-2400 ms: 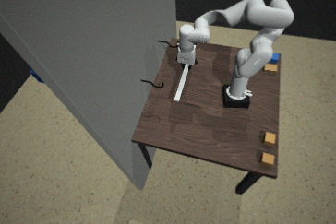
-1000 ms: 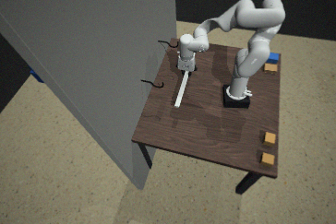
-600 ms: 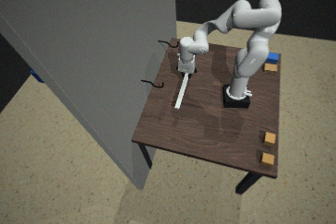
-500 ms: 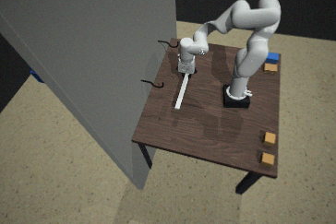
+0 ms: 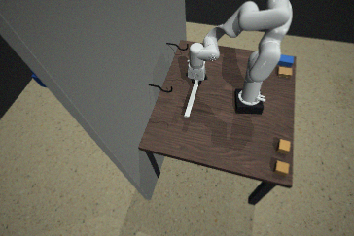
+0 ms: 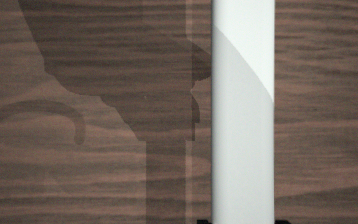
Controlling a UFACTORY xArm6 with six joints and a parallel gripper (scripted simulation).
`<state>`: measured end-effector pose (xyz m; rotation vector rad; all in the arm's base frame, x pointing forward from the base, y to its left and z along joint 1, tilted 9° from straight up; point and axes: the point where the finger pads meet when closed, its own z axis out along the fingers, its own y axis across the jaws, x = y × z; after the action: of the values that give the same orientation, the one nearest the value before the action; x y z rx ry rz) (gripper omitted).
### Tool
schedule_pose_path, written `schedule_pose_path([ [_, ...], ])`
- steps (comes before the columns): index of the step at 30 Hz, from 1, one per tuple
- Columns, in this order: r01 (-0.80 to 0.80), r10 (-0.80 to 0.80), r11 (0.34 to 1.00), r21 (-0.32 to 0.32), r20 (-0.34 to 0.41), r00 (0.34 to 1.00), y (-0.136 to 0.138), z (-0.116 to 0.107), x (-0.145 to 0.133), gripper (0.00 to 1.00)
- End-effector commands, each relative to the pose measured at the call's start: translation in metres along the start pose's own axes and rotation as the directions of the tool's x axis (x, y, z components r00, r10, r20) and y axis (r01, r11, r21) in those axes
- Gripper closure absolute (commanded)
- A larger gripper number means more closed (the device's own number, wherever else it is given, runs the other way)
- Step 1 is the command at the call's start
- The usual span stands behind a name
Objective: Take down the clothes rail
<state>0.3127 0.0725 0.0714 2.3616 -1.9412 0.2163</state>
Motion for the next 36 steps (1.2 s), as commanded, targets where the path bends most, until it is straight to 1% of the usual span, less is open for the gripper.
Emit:
schedule_pose_path([
  [1, 0.000, 0.000, 1.000, 0.004, 0.000, 1.000, -0.002, 0.004, 0.000, 1.00],
  [17, 0.000, 0.000, 1.000, 0.004, 0.000, 1.000, -0.002, 0.029, 0.000, 1.00],
  [19, 0.000, 0.000, 1.000, 0.004, 0.000, 1.000, -0.002, 0.029, 0.000, 1.00],
  [34, 0.000, 0.000, 1.000, 0.004, 0.000, 1.000, -0.002, 0.055, 0.000, 1.00],
  [36, 0.000, 0.000, 1.000, 0.004, 0.000, 1.000, -0.002, 0.055, 0.000, 1.00],
])
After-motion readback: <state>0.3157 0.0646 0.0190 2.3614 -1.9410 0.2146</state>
